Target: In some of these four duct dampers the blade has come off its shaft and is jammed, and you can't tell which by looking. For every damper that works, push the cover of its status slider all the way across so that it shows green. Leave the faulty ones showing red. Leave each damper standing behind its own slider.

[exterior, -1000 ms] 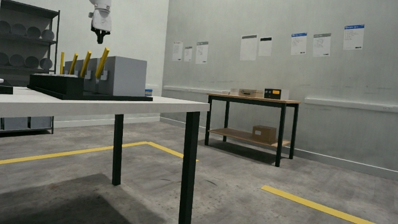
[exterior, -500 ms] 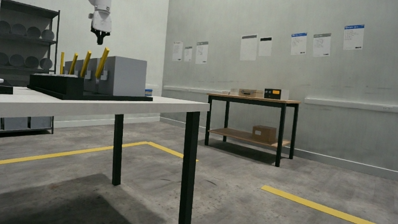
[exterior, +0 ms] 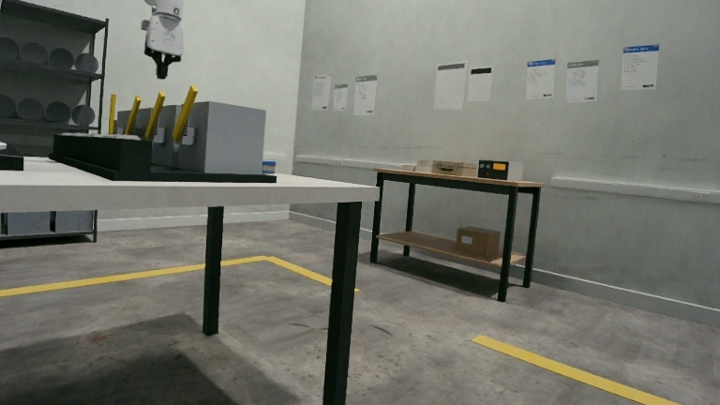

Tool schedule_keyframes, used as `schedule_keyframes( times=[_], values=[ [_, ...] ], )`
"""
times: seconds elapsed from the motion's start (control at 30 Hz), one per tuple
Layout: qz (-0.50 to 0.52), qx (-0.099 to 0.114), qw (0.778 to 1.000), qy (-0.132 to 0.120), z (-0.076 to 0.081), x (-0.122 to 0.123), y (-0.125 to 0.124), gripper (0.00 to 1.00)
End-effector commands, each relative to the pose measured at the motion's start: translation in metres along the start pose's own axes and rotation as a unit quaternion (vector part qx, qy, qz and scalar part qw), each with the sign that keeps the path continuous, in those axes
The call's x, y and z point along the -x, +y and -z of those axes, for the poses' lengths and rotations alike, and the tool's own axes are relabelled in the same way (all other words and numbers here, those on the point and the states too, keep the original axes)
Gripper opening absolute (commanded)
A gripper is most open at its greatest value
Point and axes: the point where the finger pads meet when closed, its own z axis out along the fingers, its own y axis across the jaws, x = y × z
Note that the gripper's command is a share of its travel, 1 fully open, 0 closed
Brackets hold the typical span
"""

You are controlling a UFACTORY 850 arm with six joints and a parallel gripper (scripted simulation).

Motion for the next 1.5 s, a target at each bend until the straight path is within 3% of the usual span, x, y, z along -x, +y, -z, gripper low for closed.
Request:
schedule_keyframes(
  times=[0.0, 0.47, 0.53, 0.57, 0.73, 1.13, 1.47],
  values=[
    [0.000, 0.004, 1.000, 0.000, 0.003, 0.000, -0.041, 0.00],
    [0.000, 0.004, 1.000, 0.000, 0.004, 0.000, -0.126, 0.00],
    [0.000, 0.004, 1.000, 0.000, 0.004, 0.000, -0.126, 0.00],
    [0.000, 0.004, 1.000, 0.000, 0.004, 0.000, -0.144, 0.00],
    [0.000, 0.004, 1.000, 0.000, 0.003, 0.000, -0.170, 0.00],
    [0.000, 0.004, 1.000, 0.000, 0.001, 0.000, -0.172, 0.00],
    [0.000, 0.004, 1.000, 0.000, -0.017, 0.000, -0.172, 0.00]
  ],
)
